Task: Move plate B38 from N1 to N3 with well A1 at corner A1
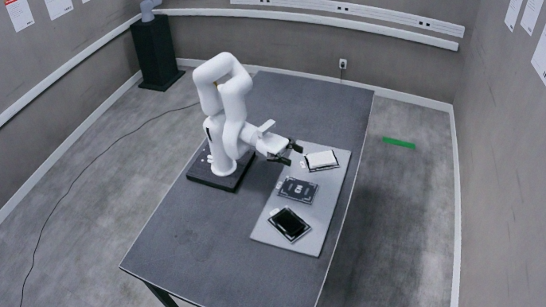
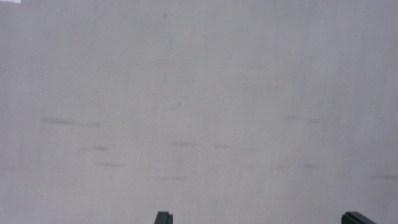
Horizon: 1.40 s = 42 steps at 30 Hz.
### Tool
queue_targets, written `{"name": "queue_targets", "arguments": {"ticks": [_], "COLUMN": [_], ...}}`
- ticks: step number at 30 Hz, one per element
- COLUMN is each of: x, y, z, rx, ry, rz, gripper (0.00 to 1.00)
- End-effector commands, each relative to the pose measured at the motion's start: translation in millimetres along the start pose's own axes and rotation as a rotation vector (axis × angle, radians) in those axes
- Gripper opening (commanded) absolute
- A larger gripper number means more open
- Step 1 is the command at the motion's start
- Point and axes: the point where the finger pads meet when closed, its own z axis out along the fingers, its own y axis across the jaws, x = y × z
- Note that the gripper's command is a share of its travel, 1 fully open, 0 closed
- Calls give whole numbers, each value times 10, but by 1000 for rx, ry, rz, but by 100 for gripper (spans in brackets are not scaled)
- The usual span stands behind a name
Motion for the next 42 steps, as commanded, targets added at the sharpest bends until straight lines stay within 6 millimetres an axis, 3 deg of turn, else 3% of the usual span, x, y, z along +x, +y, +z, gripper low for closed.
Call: {"name": "queue_targets", "arguments": {"ticks": [1,21,42], "x": [-70,-357,-607], "y": [-37,-216,-477], "z": [168,686,1031], "rx": [12,65,128], "ry": [-48,-290,-630], "rz": [3,12,10], "gripper": [100,100,100]}}
